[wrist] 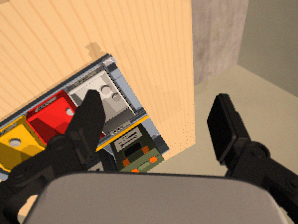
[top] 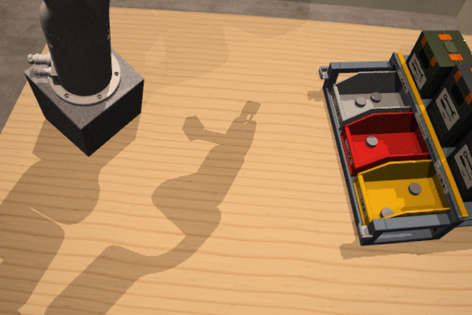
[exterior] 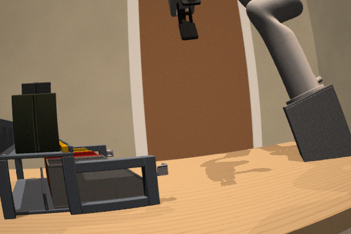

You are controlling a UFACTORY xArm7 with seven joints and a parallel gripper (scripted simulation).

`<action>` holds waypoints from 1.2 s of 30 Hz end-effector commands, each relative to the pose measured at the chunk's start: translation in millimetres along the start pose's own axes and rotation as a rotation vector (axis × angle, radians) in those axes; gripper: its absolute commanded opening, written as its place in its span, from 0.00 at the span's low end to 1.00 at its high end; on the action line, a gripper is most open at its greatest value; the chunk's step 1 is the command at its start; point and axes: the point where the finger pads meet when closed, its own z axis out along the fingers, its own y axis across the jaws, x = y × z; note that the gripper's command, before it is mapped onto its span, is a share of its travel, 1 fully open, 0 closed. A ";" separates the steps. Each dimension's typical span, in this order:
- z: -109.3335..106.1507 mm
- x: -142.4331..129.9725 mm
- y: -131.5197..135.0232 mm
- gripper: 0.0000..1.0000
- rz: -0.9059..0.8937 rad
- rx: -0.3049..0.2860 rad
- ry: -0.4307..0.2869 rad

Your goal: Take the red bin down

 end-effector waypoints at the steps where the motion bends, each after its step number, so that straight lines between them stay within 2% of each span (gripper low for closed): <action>1: -18.2 8.1 -9.4 1.00 -0.044 0.104 0.006; 9: -18.2 8.1 -9.4 1.00 -0.044 0.104 0.006; 14: -55.6 18.6 -39.2 1.00 -0.157 0.333 -0.004; 26: -55.6 18.6 -39.2 1.00 -0.157 0.333 -0.004; 31: -93.3 29.5 -69.0 1.00 -0.229 0.479 -0.008; 36: -93.3 29.5 -69.0 1.00 -0.229 0.479 -0.008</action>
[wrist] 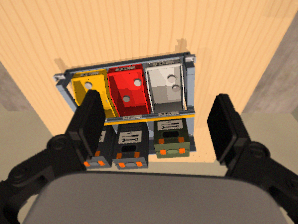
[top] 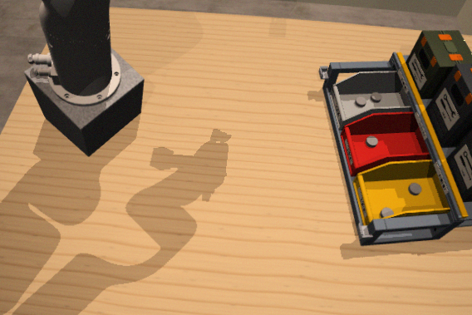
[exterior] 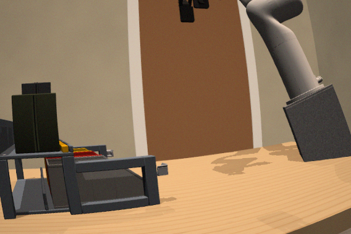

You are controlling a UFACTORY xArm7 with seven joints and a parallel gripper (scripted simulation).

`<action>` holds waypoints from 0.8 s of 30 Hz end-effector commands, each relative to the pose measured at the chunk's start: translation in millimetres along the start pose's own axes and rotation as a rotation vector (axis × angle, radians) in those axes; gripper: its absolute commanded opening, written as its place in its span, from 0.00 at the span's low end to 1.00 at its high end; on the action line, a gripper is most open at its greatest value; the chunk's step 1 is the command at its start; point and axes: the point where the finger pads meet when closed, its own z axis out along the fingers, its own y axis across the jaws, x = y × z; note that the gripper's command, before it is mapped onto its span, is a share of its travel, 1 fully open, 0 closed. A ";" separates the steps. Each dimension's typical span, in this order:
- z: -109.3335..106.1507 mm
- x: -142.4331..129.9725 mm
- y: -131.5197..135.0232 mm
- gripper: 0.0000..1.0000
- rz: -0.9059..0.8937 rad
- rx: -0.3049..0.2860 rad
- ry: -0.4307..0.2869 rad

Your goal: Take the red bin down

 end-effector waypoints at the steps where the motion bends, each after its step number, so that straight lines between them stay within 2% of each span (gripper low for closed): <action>1: -5.6 4.5 -6.6 1.00 -0.013 0.021 -0.001; 7: -5.6 4.5 -6.6 1.00 -0.013 0.021 -0.001; 12: -29.4 24.9 -51.0 1.00 -0.013 0.021 0.000; 24: -29.4 24.9 -51.0 1.00 -0.013 0.021 0.000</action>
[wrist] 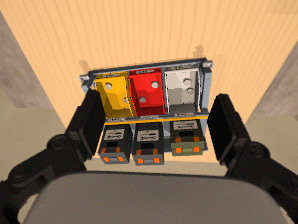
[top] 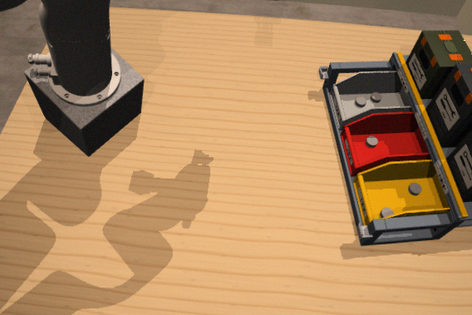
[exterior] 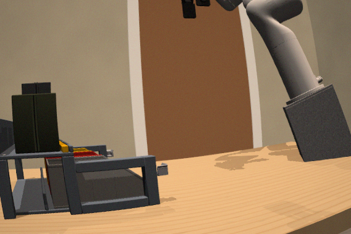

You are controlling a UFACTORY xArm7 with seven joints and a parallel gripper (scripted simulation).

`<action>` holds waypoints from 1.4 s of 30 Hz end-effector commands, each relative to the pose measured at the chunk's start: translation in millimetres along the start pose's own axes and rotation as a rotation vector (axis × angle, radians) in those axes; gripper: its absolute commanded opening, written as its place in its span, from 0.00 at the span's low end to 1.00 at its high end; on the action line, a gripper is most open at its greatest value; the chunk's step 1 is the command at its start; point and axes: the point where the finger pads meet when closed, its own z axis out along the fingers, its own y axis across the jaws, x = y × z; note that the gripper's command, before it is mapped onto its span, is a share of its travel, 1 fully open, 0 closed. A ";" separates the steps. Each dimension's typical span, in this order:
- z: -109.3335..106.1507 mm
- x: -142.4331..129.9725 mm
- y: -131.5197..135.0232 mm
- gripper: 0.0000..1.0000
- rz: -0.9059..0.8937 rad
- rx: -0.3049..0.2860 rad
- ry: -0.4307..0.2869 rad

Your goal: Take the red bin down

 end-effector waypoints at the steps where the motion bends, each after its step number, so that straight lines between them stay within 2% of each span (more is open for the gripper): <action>1: -5.7 3.4 -8.4 1.00 0.001 -0.001 -0.003; 5: -23.7 19.8 -43.0 1.00 0.001 -0.001 -0.003; 42: -17.5 14.1 -30.9 1.00 0.001 -0.001 -0.003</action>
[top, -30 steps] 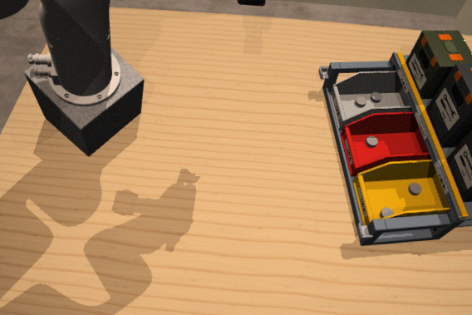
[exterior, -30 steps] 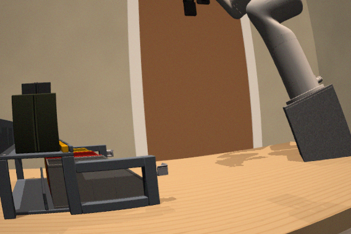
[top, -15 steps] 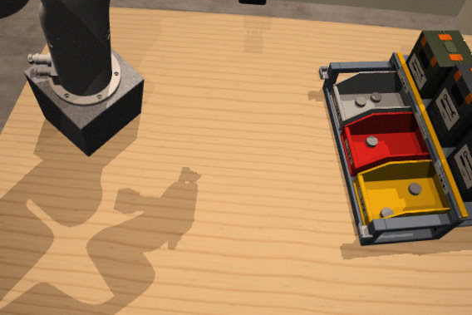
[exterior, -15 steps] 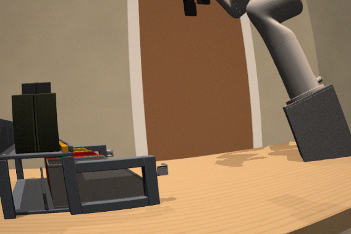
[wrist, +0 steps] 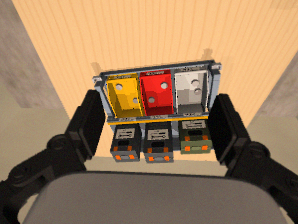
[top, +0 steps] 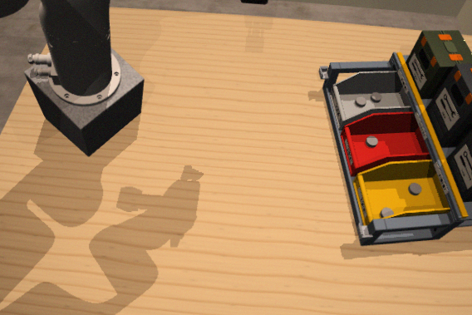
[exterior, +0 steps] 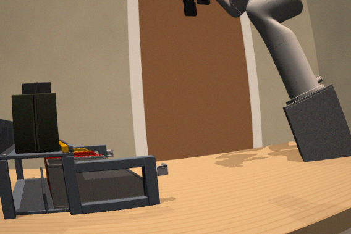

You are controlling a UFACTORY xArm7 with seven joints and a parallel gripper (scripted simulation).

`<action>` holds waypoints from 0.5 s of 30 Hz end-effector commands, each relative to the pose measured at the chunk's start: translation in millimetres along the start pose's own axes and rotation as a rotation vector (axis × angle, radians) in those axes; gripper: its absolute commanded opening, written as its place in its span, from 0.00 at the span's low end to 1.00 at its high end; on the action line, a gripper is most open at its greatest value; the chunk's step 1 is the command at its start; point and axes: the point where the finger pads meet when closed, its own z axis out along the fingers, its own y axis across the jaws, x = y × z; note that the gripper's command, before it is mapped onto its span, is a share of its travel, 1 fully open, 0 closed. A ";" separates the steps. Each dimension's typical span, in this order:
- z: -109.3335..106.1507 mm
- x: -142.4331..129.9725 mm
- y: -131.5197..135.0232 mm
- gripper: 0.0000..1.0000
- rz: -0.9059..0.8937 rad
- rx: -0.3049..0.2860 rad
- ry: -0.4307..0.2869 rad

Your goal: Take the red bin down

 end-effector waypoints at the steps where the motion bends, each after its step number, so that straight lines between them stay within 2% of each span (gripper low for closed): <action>1: -0.6 -1.2 1.1 1.00 0.001 -0.001 -0.003; 15: 0.5 -2.2 3.2 1.00 0.001 -0.001 -0.003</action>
